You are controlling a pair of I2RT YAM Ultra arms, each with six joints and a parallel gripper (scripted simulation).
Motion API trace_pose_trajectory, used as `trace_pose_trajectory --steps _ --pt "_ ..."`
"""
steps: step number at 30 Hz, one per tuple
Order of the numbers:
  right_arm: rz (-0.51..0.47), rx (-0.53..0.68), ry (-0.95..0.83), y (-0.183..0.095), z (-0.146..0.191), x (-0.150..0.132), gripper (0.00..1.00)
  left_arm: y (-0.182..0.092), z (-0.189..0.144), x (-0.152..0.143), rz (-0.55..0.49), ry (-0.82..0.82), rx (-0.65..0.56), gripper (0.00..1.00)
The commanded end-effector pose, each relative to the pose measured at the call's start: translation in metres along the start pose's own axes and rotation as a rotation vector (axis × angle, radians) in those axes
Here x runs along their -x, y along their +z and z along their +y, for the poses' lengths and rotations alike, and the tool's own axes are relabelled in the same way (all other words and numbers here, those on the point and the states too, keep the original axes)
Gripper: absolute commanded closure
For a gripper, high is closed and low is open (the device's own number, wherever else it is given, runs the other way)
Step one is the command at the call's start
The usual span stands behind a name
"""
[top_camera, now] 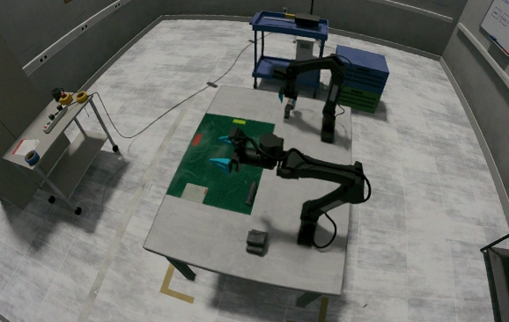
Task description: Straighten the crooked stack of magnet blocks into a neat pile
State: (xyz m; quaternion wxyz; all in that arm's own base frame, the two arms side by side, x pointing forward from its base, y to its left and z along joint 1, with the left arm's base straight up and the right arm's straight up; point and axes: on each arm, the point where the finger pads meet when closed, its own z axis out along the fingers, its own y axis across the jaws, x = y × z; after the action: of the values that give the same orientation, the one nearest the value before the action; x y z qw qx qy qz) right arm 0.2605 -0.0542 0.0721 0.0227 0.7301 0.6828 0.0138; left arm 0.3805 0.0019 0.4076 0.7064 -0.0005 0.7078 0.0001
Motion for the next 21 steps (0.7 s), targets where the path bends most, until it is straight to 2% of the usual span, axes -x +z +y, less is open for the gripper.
trace_pose_trajectory --steps 1,3,6,12,13,15,18,21 --pt "-0.012 -0.041 -0.008 -0.029 -0.013 0.000 0.38 -0.009 -0.002 0.018 -0.027 0.008 -0.002 0.00" --pt "-0.015 -0.021 -0.013 -0.023 -0.003 0.001 0.38 -0.009 -0.002 0.018 -0.027 0.008 -0.002 0.00" --pt "-0.011 -0.050 -0.009 -0.014 -0.017 -0.001 0.38 -0.009 -0.002 0.018 -0.027 0.008 -0.002 0.00" --pt "-0.011 -0.044 -0.014 -0.016 -0.011 0.000 0.38 -0.009 -0.002 0.018 -0.027 0.008 -0.002 0.00" --pt "-0.010 -0.044 -0.064 -0.016 -0.008 0.000 0.23 -0.009 -0.002 0.018 -0.027 0.008 -0.002 0.00" --pt "-0.010 -0.044 -0.064 -0.016 -0.008 0.000 0.23 -0.009 -0.002 0.018 -0.027 0.008 -0.002 0.00" --pt "-0.005 -0.046 -0.252 -0.016 -0.003 0.001 0.23 -0.009 -0.002 0.018 -0.027 0.008 -0.002 0.00" --pt "0.006 -0.054 -0.518 -0.016 -0.005 0.002 0.23 -0.009 -0.002 0.018 -0.027 0.008 -0.002 0.00"
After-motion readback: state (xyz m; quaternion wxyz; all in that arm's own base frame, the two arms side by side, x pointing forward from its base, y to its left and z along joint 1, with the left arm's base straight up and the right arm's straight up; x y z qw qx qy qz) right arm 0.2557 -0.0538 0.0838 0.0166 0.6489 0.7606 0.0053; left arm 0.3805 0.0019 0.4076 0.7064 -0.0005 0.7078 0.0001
